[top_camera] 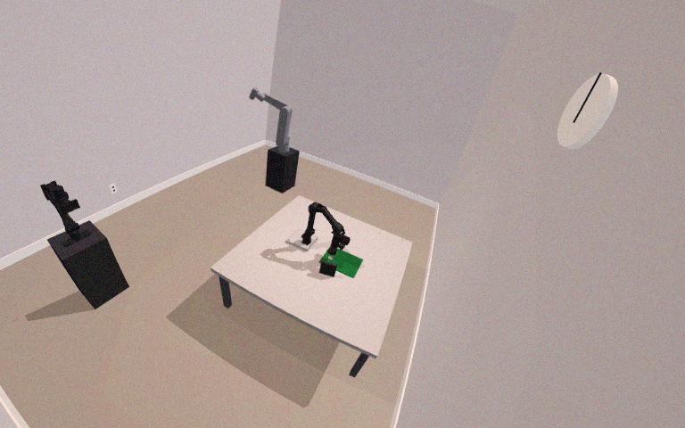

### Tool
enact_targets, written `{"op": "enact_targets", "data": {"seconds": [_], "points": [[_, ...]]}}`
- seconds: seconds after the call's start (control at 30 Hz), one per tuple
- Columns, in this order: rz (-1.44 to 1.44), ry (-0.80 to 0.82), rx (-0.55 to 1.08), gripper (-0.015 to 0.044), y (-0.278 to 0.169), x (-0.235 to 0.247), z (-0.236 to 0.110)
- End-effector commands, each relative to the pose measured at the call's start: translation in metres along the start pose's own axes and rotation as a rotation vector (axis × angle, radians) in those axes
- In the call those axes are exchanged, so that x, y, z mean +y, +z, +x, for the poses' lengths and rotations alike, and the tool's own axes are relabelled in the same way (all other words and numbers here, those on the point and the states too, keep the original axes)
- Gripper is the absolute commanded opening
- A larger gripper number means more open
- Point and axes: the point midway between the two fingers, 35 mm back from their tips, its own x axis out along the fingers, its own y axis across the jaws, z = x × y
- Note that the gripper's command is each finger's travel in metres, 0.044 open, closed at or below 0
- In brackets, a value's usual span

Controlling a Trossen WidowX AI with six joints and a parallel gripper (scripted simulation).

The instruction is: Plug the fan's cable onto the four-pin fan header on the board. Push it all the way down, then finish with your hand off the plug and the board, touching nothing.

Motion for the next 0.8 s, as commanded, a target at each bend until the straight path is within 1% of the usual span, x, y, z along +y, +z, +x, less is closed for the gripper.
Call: {"op": "enact_targets", "data": {"seconds": [0.0,0.23,0.4,0.77], "points": [[-0.006,-0.003,0.001,0.0,0.003,-0.001,-0.001],[-0.004,-0.003,0.001,0.0,0.004,-0.001,-0.001],[-0.004,-0.003,0.001,0.0,0.004,-0.001,0.021],[-0.004,-0.003,0.001,0.0,0.004,-0.001,0.021]]}}
